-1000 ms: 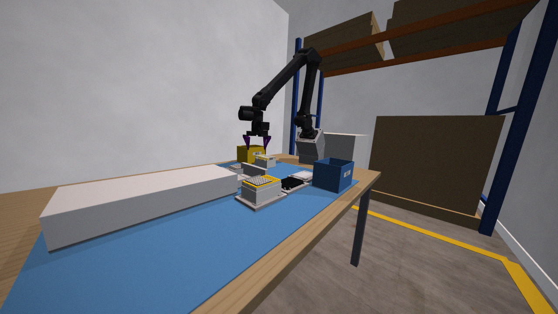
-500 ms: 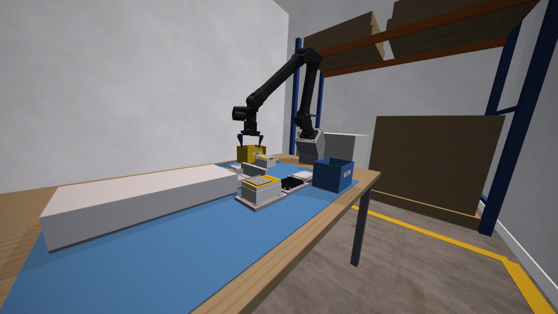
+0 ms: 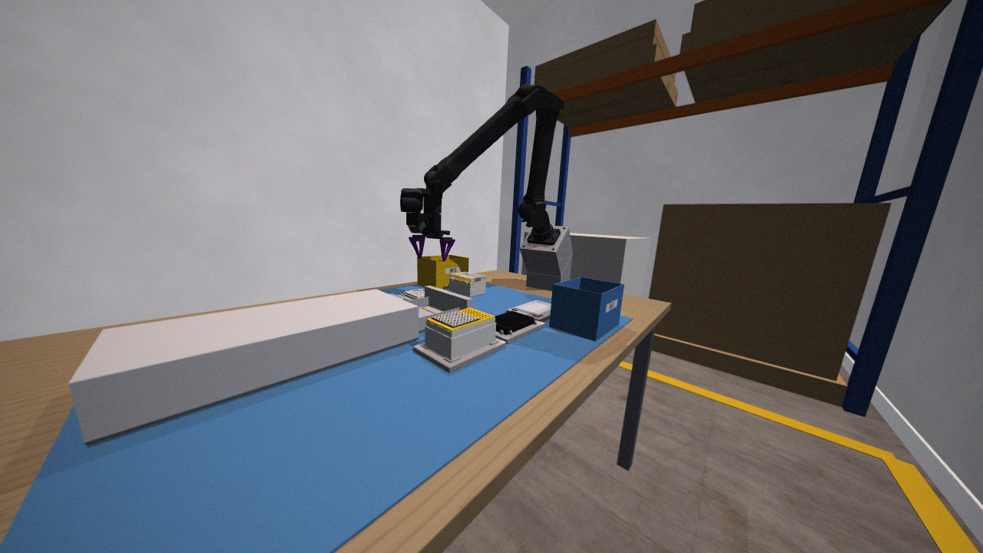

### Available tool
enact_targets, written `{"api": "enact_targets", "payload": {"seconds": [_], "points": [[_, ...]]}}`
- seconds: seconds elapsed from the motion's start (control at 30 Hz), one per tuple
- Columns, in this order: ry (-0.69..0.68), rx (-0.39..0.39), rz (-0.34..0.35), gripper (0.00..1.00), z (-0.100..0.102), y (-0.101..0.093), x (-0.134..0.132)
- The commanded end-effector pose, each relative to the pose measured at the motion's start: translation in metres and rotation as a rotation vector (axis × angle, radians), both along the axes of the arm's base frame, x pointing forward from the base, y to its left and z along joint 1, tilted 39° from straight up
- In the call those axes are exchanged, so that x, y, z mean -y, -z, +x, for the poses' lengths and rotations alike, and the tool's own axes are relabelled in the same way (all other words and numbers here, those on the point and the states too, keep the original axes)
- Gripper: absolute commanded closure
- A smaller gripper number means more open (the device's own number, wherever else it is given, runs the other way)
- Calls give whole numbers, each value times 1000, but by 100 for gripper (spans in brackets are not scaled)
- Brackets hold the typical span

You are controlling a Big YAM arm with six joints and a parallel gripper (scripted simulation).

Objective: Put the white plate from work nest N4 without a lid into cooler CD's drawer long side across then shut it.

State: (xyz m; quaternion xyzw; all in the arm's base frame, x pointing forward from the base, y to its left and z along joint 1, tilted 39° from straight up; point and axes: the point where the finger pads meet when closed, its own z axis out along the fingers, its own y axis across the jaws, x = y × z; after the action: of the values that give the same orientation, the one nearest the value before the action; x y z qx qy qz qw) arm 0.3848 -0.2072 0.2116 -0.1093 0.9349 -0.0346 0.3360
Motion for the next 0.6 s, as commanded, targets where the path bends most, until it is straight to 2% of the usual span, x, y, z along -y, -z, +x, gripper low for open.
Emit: {"api": "enact_targets", "payload": {"seconds": [0.0,0.07,0.3,0.47,0.57], "points": [[139,13,93,0,5,-14,25],[139,13,93,0,5,-14,25],[313,12,235,0,2,-12,48],[286,8,234,0,9,-12,37],[291,17,221,0,1,-10,39]]}}
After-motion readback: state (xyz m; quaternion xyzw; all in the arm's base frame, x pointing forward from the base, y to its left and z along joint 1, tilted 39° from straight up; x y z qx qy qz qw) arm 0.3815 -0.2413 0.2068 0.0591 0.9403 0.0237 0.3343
